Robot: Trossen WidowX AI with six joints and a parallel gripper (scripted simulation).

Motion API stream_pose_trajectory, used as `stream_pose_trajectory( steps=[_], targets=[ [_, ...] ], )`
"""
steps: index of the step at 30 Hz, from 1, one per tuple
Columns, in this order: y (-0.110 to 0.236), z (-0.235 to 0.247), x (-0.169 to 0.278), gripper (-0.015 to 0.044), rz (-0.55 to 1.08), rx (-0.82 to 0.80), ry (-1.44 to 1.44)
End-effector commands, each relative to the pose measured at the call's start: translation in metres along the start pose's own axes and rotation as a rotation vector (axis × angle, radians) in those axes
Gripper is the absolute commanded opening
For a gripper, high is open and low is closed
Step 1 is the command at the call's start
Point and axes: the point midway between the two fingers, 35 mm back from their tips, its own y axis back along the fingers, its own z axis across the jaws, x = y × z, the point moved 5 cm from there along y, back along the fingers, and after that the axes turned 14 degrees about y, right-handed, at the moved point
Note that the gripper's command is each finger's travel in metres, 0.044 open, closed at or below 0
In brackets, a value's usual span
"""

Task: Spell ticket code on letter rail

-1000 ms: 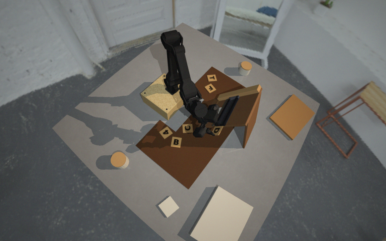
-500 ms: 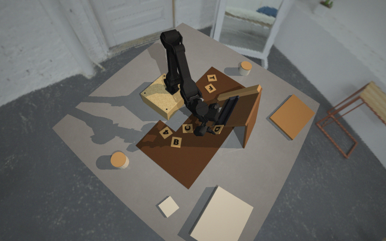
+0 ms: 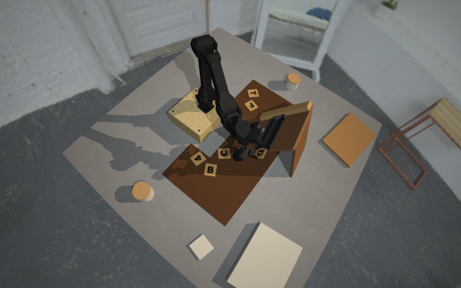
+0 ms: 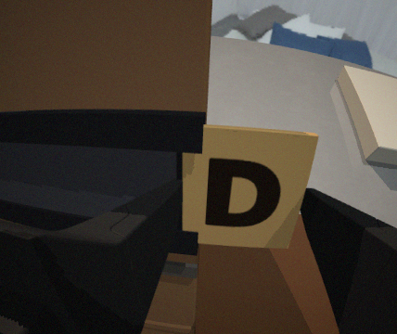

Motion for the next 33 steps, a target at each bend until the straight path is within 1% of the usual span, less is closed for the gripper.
stream_pose_trajectory(
  steps=[1, 33],
  targets=[
    [0.0, 0.003, 0.0, 0.0, 0.002, -0.001, -0.004],
    [0.0, 0.019, -0.004, 0.0, 0.001, -0.001, -0.005]
  ],
)
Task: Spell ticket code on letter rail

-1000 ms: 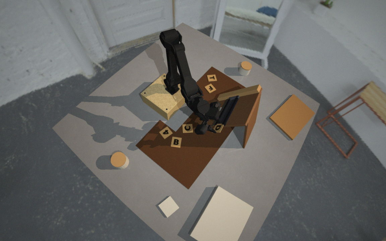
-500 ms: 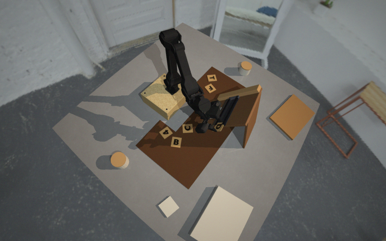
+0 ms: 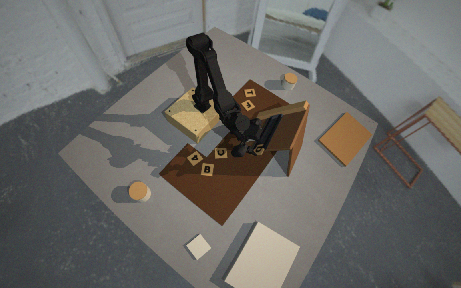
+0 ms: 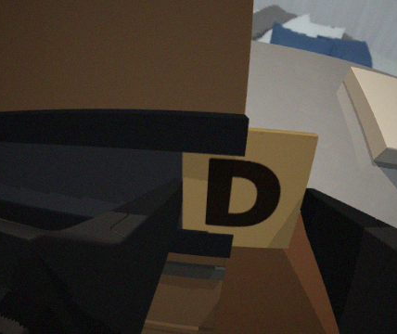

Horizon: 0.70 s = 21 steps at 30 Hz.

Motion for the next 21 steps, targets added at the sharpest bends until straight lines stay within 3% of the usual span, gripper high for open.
stream_pose_trajectory(
  steps=[1, 21],
  targets=[
    [-0.0003, 0.0028, -0.0003, 0.0, 0.001, 0.0, -0.004],
    [-0.0002, 0.0126, -0.0029, 0.0, 0.001, -0.001, -0.005]
  ],
)
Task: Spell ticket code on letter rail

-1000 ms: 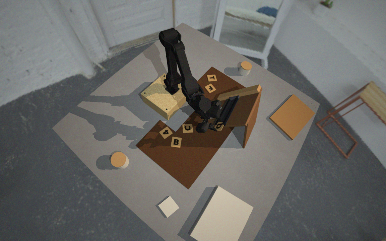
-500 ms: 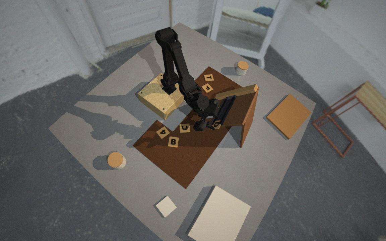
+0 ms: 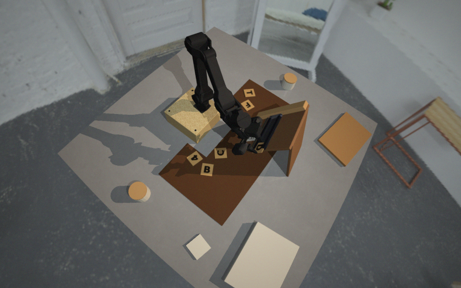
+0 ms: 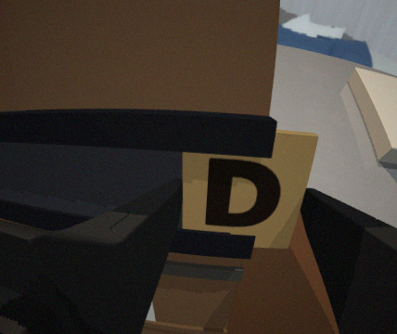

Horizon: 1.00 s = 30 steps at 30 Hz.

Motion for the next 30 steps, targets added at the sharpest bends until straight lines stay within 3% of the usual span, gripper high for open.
stream_pose_trajectory(
  steps=[1, 30],
  targets=[
    [0.0, 0.003, 0.0, 0.0, 0.001, 0.0, -0.004],
    [0.0, 0.014, -0.004, 0.0, 0.001, -0.001, -0.005]
  ],
)
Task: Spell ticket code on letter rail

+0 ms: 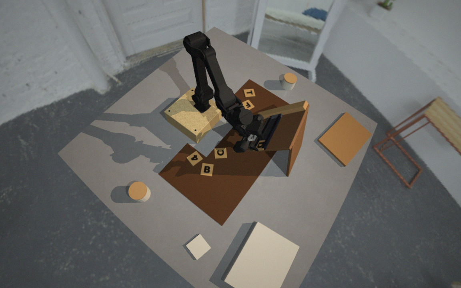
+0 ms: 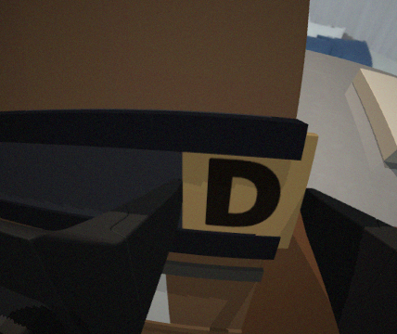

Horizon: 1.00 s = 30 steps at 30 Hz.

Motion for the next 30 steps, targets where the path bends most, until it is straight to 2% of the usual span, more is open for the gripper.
stream_pose_trajectory(
  steps=[1, 30],
  targets=[
    [0.0, 0.003, -0.001, 0.0, 0.0, 0.0, -0.004],
    [0.0, 0.019, -0.004, 0.0, 0.0, -0.001, -0.005]
  ],
)
